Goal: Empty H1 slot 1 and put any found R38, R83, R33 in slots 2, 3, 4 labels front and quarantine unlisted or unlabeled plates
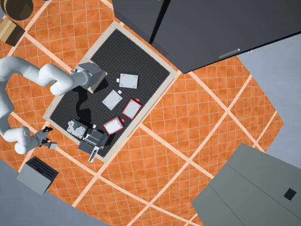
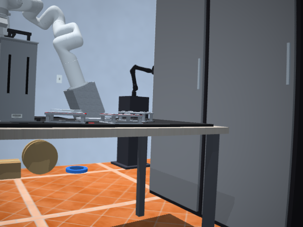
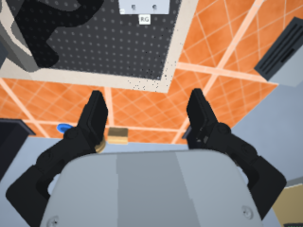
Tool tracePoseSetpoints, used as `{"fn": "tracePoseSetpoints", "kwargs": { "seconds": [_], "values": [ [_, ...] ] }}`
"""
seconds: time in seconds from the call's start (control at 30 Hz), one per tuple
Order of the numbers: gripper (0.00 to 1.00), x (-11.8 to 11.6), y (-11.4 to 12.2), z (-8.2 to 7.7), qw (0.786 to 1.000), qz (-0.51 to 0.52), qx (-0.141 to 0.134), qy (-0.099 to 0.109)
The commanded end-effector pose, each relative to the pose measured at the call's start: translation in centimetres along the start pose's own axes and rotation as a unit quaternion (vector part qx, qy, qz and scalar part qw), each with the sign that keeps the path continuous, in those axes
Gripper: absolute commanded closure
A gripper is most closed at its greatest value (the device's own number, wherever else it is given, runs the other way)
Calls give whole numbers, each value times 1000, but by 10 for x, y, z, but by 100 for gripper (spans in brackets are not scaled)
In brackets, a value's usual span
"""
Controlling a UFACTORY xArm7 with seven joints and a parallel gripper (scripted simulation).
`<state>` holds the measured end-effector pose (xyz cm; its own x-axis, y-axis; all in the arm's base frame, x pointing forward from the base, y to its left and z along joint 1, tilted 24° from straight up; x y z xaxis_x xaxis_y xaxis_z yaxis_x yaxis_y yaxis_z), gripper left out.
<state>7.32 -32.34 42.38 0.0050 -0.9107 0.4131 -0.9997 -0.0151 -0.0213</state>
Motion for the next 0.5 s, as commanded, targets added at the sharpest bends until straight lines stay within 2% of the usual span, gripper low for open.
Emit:
{"fn": "tracePoseSetpoints", "kwargs": {
  "seconds": [0.0, 0.47],
  "values": [
    [0, 1, 0, 7, 1000, 0, 0, 2],
    [0, 1, 0, 27, 1000, 0, 0, 2]
  ]
}}
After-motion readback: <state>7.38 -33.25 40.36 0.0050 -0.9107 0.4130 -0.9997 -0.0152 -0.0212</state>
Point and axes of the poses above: the point where the finger pads meet when closed, its own z axis out along the fingers, its own x axis across the jaws, y = z × x, the point moved 8 cm from there along -z, back along the fingers, and after that the axes turned 7 degrees about z, right-handed, at the moved point
